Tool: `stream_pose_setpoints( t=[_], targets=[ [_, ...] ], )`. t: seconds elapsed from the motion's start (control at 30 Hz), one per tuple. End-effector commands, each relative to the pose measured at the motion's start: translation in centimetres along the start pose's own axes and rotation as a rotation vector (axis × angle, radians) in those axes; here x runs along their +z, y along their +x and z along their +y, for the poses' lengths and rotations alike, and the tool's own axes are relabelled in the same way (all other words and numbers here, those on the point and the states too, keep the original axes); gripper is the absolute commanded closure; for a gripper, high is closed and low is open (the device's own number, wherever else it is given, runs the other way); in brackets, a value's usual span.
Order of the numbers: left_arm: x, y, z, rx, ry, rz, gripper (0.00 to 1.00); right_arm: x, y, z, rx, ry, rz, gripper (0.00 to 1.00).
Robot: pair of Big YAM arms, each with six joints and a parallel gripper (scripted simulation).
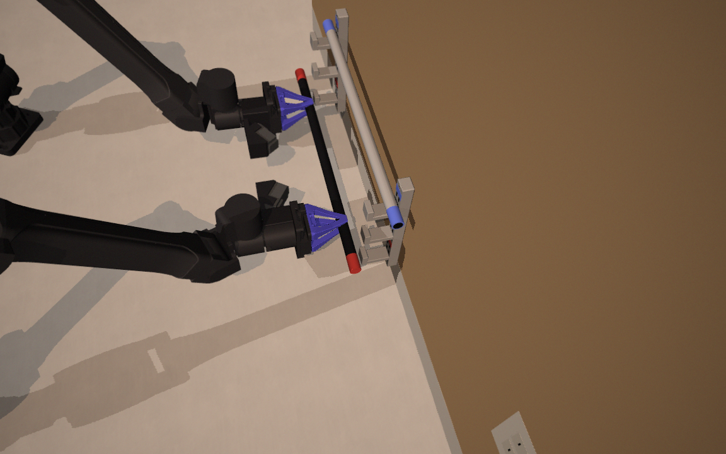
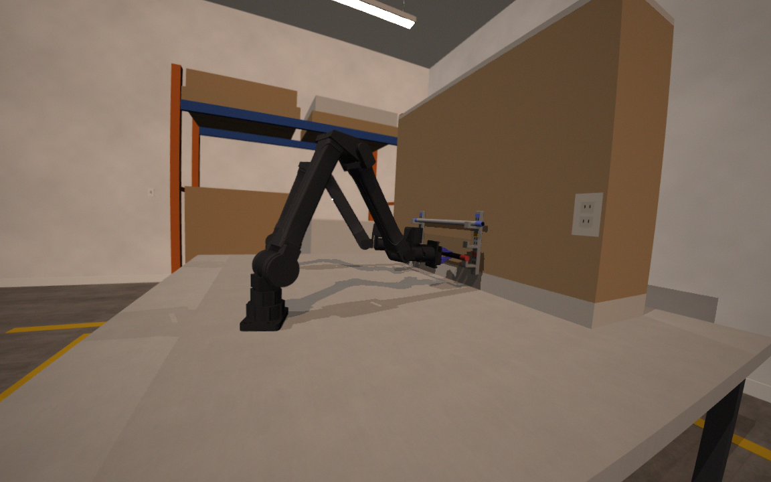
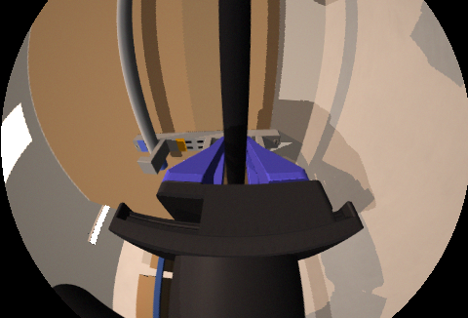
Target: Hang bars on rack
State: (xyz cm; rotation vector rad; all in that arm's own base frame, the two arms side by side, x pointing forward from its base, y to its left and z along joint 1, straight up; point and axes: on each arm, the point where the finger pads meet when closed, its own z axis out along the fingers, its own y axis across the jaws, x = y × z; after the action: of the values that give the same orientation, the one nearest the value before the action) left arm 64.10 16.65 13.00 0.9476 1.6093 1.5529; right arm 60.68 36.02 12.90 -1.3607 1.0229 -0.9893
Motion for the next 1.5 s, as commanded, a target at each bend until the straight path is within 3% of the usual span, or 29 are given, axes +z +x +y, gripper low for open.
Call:
stream_pose_setpoints(
  t=[0.0, 1.47],
  targets=[
    [1.7, 0.2, 4.6, -0.046, -0.087, 0.013, 1.0, 2.4, 0.4, -5.5, 0.041, 0.092, 0.013, 1.0],
    [1.4, 0.0, 5.4, -0.046, -0.087, 0.013, 1.0, 2.4, 0.6, -6.6, 0.041, 0.092, 0.013, 1.0]
  ],
)
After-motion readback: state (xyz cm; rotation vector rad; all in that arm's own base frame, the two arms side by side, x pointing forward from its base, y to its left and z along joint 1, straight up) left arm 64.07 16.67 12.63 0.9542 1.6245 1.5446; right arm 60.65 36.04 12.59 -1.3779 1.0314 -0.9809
